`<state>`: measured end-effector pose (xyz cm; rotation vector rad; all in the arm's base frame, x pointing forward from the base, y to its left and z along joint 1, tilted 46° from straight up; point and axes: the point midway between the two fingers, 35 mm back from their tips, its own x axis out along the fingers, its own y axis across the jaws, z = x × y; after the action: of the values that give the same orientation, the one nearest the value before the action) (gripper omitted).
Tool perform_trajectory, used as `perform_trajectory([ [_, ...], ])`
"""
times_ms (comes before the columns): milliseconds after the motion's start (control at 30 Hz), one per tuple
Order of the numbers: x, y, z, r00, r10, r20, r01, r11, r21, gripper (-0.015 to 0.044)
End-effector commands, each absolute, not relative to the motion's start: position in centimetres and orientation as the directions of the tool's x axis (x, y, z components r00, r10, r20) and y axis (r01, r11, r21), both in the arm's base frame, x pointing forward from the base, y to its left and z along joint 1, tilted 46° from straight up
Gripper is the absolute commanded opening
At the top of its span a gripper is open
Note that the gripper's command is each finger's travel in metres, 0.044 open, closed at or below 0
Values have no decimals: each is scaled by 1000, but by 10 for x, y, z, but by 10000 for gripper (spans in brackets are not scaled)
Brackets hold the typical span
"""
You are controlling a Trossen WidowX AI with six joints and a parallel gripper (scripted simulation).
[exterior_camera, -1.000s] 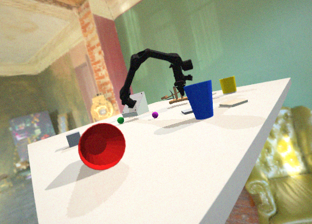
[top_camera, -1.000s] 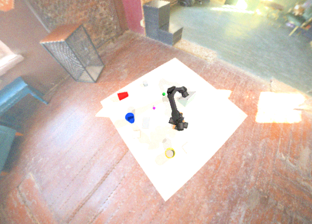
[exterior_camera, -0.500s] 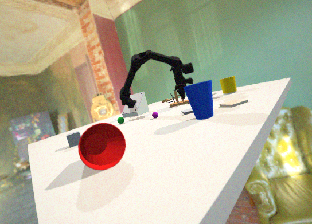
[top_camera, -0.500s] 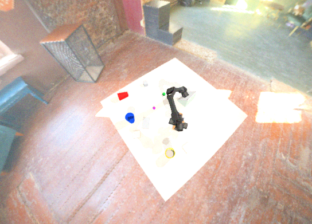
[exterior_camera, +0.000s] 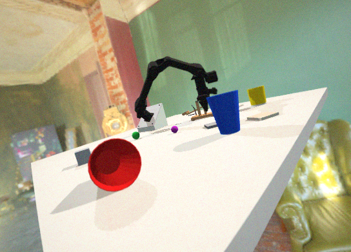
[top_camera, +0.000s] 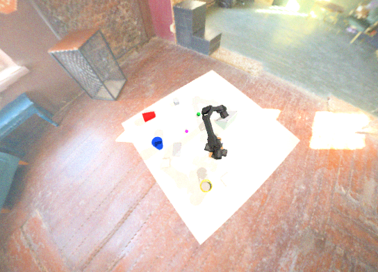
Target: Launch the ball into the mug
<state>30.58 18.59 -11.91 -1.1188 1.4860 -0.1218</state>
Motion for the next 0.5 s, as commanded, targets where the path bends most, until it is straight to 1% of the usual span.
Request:
perform_trajectory([
  [0, 306, 187, -119, 176, -679, -713, -552, 532, -642, 315],
  [100, 306, 188, -117, 176, -678, -713, -553, 532, -642, 394],
  [167, 305, 202, -106, 175, -677, -715, -553, 532, -640, 440],
  [333, 290, 249, -55, 174, -677, -716, -555, 533, -639, 440],
  [467, 287, 255, -48, 174, -677, -715, -556, 532, -639, 440],
])
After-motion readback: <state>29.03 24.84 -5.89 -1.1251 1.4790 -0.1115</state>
